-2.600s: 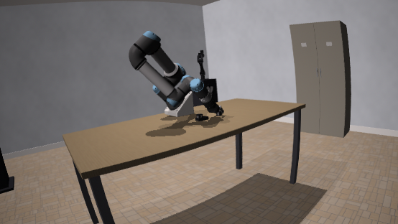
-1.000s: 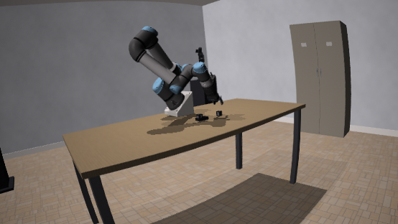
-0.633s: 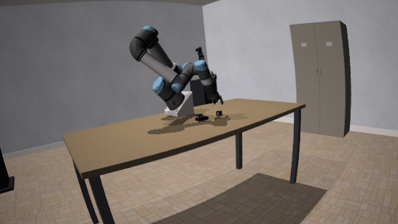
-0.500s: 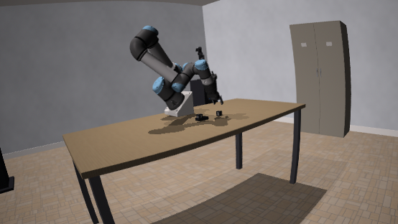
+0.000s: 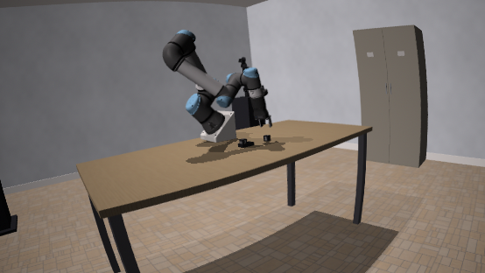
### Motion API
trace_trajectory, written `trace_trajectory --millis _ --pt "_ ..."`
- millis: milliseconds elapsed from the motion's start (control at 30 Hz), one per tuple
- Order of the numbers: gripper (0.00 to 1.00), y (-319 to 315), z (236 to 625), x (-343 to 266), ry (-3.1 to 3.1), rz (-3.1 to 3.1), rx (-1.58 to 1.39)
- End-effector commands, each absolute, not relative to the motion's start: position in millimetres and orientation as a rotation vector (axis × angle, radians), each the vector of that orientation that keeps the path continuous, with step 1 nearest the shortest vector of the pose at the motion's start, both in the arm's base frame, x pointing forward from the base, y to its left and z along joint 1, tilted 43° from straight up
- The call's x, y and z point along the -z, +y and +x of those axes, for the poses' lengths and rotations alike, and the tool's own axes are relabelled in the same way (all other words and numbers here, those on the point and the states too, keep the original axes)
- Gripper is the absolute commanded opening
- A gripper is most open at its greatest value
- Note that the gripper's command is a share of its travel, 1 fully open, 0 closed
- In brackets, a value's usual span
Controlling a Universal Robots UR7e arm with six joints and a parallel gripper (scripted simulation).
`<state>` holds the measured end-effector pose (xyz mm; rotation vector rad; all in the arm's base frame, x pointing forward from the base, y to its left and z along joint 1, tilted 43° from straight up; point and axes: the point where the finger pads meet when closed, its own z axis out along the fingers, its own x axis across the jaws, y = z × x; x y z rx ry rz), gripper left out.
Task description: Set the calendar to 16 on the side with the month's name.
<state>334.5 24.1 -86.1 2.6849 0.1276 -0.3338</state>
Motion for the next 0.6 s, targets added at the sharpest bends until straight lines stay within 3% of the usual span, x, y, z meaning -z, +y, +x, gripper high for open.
trace_trajectory --millis 0,567 --pt "1.00 24.5 335.5 85.4 0.130 2.661 0.323" --pt "1.00 26.2 334.2 87.4 0.155 2.439 0.298"
